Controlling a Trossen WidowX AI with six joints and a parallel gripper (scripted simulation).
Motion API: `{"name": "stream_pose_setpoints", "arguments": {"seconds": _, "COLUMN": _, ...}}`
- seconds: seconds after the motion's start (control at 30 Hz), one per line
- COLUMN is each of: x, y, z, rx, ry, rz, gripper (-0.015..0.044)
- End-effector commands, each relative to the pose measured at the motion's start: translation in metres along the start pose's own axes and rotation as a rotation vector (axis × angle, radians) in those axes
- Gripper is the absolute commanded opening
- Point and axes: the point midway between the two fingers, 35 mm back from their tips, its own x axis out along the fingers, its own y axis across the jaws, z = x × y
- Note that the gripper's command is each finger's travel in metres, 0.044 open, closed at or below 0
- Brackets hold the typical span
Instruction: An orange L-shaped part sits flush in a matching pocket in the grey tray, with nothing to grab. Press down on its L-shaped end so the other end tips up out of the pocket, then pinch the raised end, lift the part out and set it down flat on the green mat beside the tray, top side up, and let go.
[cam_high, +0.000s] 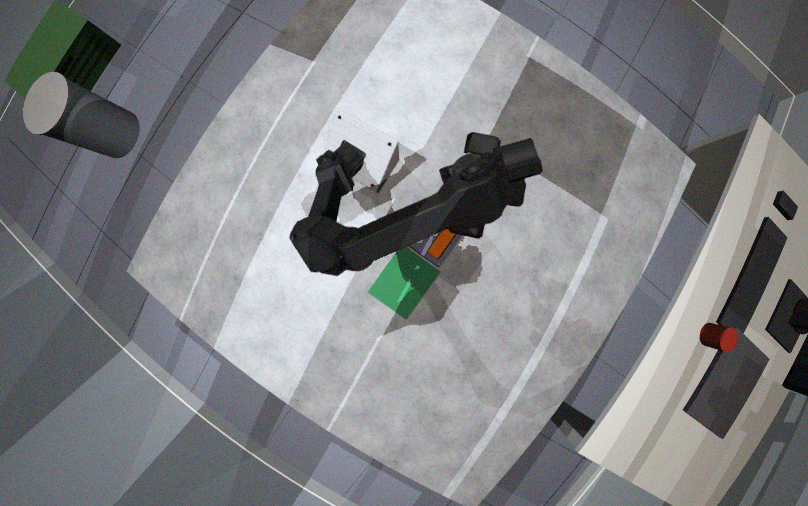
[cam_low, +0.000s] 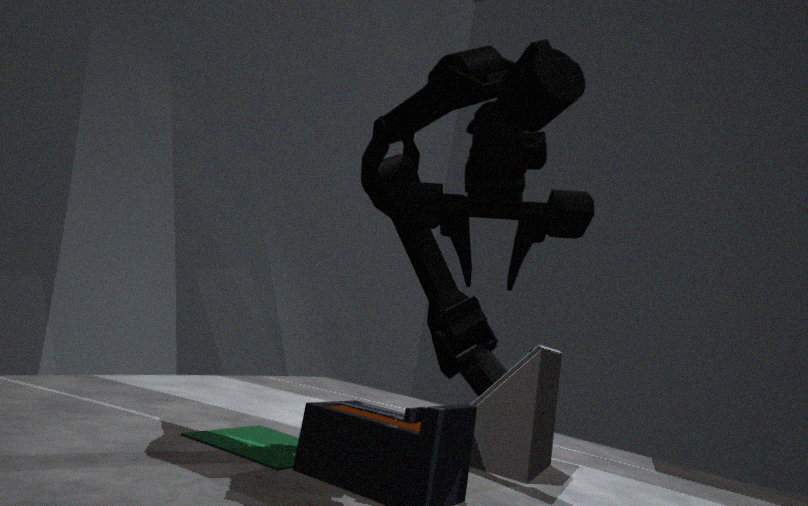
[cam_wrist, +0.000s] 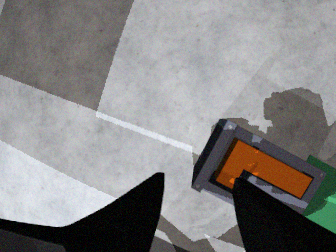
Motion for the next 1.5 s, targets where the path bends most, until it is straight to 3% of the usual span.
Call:
{"name": "stream_pose_setpoints", "arguments": {"seconds": 0.0, "x": 0.057, "y": -0.025, "z": -0.014, "rx": 0.397, "ry": 0.19, "rz": -0.112, "gripper": 0.018}}
{"name": "stream_pose_setpoints", "arguments": {"seconds": 0.37, "x": 0.061, "y": -0.025, "z": -0.014, "rx": 0.406, "ry": 0.193, "rz": -0.114, "gripper": 0.018}}
{"name": "stream_pose_setpoints", "arguments": {"seconds": 0.63, "x": 0.129, "y": -0.031, "z": -0.029, "rx": 0.407, "ry": 0.192, "rz": -0.117, "gripper": 0.018}}
{"name": "stream_pose_setpoints", "arguments": {"seconds": 1.47, "x": 0.159, "y": -0.034, "z": -0.036, "rx": 0.407, "ry": 0.192, "rz": -0.118, "gripper": 0.018}}
